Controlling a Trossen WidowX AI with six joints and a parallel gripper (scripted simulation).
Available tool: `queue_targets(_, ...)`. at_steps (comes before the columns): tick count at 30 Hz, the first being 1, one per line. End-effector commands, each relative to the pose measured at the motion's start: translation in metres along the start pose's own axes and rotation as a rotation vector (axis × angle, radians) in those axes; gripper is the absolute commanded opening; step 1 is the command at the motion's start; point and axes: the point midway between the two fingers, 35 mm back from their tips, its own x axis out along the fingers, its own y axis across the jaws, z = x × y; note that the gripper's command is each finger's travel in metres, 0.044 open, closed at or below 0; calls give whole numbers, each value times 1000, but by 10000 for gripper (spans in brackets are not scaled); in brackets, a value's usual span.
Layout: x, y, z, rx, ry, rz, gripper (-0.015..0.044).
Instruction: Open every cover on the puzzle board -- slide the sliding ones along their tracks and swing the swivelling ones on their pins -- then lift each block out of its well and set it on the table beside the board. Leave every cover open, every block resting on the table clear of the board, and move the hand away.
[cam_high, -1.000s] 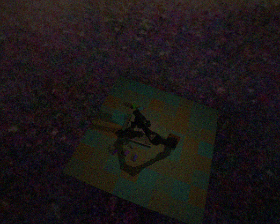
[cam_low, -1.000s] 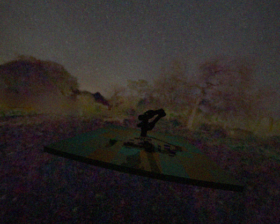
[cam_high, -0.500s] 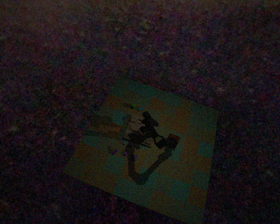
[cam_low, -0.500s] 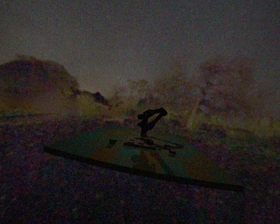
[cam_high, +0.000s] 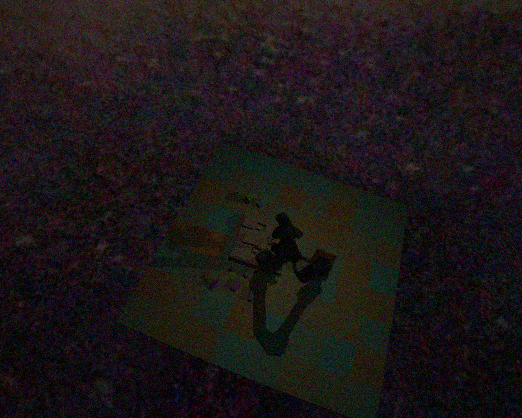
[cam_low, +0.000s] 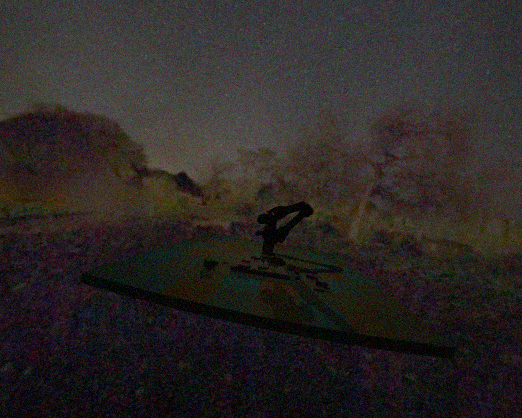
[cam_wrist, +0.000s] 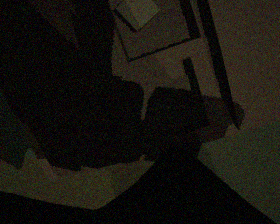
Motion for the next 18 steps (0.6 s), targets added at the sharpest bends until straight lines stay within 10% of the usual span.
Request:
queue_targets(1, 8, 0, -1, -7, 1, -3, 0)
queue_targets(18, 52, 3, -3, -7, 2, 0, 0)
